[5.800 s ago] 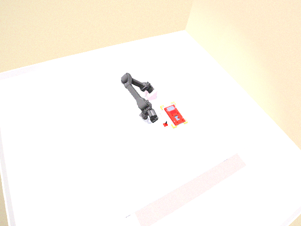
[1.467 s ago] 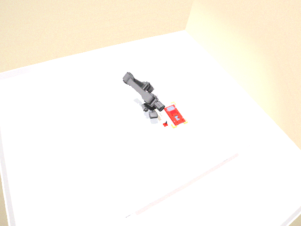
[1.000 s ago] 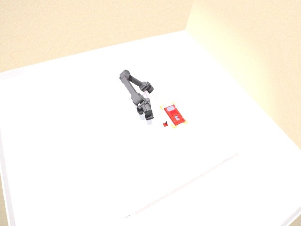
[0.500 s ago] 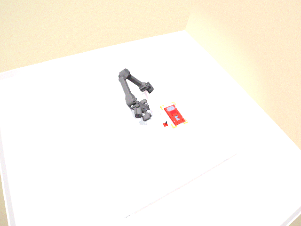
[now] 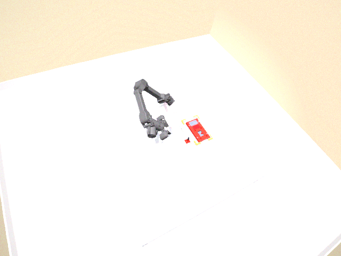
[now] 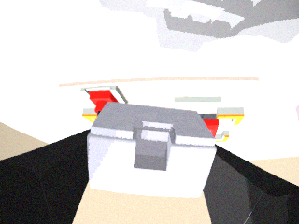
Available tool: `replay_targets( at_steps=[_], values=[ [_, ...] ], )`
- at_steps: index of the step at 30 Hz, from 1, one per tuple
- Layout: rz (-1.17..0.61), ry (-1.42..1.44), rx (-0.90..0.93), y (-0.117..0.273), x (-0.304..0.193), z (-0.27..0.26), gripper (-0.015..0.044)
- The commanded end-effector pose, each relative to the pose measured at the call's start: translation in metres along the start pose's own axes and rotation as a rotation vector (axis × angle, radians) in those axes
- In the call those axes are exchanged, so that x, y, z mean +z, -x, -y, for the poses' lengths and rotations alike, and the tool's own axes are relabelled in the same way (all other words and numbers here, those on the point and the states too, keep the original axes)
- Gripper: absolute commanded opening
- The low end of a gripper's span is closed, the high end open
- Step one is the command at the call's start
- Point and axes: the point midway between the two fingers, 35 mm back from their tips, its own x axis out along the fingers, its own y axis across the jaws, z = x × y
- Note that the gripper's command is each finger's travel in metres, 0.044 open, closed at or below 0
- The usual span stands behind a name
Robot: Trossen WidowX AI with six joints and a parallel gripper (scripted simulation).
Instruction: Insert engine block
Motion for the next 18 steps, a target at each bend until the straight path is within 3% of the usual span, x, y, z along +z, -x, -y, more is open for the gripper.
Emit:
replay_targets(
  at_steps=[1,18],
  values=[
    [-0.012,0.006,0.0,-0.006,0.005,0.0,0.0],
    [-0.01,0.006,0.0,-0.034,0.037,0.0,0.0]
  ],
)
